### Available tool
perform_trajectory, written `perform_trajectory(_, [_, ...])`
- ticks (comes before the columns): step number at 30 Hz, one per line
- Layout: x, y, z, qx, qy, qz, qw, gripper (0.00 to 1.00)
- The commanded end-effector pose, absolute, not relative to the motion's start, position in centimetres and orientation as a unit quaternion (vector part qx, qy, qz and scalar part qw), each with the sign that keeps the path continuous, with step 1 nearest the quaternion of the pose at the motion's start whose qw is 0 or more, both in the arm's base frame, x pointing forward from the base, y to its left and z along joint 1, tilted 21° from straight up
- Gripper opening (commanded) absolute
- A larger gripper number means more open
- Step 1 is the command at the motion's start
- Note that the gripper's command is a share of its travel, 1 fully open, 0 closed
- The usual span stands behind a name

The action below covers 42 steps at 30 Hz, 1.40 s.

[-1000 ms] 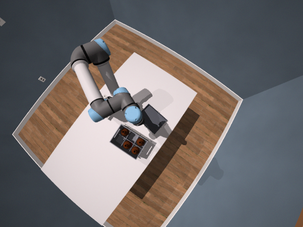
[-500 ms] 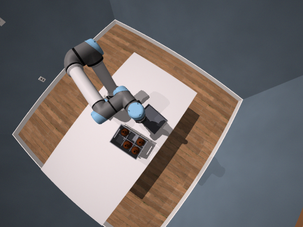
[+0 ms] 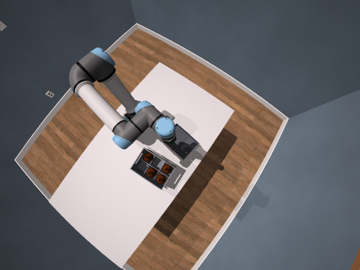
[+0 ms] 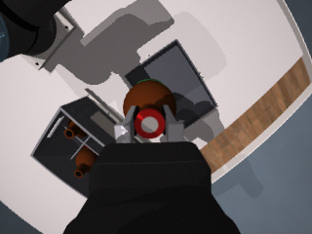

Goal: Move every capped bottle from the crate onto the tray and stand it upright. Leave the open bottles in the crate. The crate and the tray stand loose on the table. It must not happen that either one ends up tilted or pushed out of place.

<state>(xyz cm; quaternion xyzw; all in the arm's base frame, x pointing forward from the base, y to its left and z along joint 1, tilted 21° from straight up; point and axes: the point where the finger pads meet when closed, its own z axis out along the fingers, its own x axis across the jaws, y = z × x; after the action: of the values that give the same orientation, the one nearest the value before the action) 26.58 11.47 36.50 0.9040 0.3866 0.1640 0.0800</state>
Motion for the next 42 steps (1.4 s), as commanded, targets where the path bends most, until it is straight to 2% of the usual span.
perform_trajectory(1, [26.6,12.2,36.5,0.904,0.386,0.164,0.081,0.00])
perform_trajectory(28, [26.9,16.6,36.5,0.904,0.386,0.163,0.082,0.00])
perform_trajectory(42, [26.9,17.0,36.5,0.904,0.386,0.163,0.082,0.00])
